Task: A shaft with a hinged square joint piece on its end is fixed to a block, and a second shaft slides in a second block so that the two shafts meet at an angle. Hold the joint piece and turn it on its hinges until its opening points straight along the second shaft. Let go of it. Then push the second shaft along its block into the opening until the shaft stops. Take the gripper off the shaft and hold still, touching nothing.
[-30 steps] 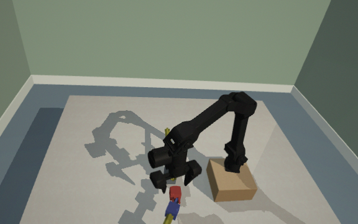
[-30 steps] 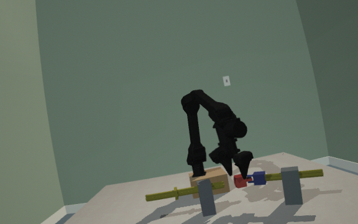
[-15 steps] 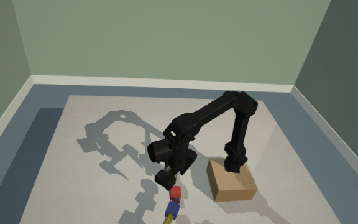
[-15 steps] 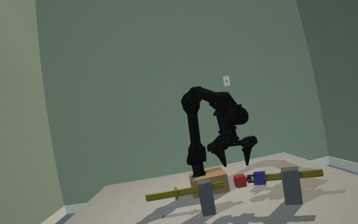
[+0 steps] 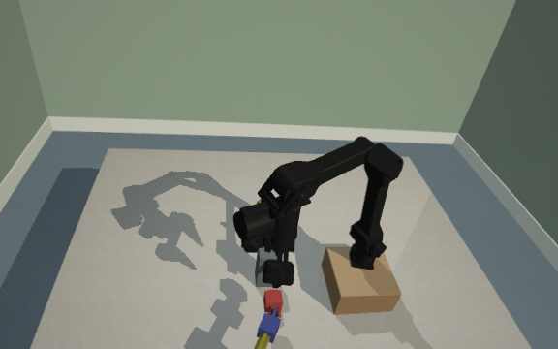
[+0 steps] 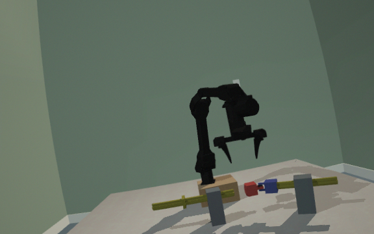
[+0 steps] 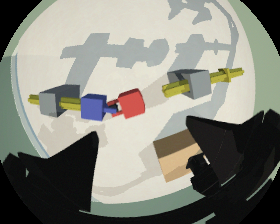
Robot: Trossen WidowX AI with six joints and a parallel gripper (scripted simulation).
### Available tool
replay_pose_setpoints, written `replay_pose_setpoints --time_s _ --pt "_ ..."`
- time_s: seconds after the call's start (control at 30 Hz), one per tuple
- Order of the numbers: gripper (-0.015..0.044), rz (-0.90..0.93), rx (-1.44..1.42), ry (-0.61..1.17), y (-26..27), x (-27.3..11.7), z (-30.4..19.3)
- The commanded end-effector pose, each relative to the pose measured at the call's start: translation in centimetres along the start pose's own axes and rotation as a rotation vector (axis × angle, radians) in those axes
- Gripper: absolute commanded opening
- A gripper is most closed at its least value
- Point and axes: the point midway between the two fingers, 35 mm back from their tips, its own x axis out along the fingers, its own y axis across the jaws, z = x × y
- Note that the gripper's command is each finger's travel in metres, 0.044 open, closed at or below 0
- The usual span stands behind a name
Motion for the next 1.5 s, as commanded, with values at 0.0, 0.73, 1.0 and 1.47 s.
replay_pose_setpoints --time_s 0.0,0.73,1.0,1.47 --pt "0.0440 -0.009 -0.129 -0.014 0.0 -1.5 -0.1" --pt "0.0440 0.076 0.181 0.065 -2.2 0.0 0.5" --pt "0.0440 0.140 0.443 0.125 -3.8 1.0 0.9" --pt "0.0440 0.248 0.899 0.246 -6.6 2.6 1.4"
